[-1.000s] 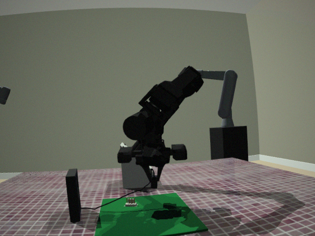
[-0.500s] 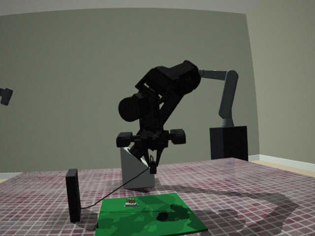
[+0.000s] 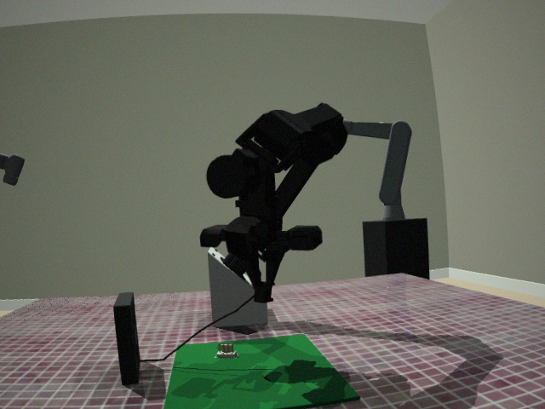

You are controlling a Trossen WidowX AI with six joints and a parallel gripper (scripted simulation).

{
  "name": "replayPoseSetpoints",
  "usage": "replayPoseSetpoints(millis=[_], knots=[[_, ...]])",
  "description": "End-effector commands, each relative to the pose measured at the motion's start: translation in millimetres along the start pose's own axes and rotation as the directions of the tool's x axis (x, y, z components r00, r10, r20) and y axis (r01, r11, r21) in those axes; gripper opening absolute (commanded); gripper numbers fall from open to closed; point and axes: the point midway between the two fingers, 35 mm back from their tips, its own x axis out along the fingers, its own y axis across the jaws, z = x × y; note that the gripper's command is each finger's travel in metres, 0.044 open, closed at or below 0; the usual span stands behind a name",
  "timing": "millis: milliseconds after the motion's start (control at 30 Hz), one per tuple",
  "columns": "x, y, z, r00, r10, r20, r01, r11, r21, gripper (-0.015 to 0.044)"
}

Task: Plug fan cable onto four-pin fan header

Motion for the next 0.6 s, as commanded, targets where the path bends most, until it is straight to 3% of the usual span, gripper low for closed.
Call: replayPoseSetpoints(millis=[0, 267, 567], knots=[[-4, 5, 8, 0.998, 0.023, 0.052, -0.030, 0.990, 0.139, 0.0000], [-8, 11, 23, 0.991, 0.056, 0.123, -0.099, 0.920, 0.379, 0.0000], [-8, 11, 24, 0.990, 0.057, 0.129, -0.104, 0.912, 0.397, 0.0000]])
